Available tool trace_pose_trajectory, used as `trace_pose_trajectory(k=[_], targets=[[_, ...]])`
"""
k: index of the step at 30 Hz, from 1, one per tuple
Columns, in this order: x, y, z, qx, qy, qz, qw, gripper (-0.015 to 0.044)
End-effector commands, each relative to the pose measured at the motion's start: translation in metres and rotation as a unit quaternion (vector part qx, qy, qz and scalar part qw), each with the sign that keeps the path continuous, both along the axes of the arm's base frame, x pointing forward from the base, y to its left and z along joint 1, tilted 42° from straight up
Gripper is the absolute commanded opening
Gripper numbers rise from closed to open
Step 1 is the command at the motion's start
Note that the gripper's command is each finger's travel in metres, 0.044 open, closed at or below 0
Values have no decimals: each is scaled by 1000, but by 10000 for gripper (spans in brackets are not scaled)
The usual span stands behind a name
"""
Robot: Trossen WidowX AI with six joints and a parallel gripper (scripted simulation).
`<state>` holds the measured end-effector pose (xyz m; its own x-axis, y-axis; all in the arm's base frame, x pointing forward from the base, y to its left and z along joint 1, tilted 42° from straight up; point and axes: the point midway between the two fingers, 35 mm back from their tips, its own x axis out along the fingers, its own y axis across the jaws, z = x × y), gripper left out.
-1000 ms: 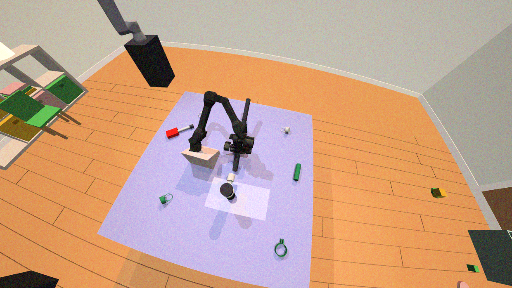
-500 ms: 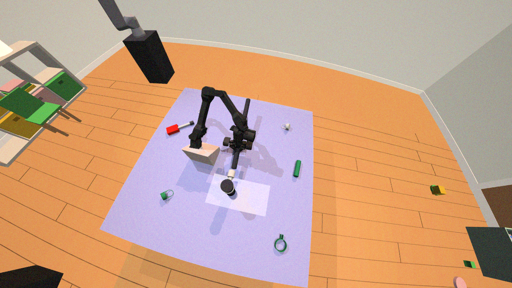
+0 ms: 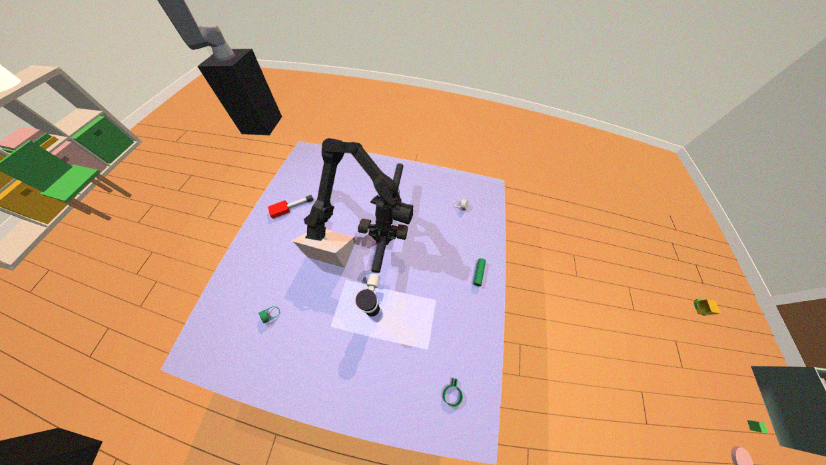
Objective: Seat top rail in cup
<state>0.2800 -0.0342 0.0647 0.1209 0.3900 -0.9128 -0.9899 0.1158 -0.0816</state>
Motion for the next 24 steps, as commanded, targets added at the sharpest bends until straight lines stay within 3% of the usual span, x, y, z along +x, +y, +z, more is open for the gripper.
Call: trace_pose_trajectory(k=[1,24], targets=[[0,-1,0,-2,0,0,1000,0],[2,-8,2,1,0,0,1000,0]])
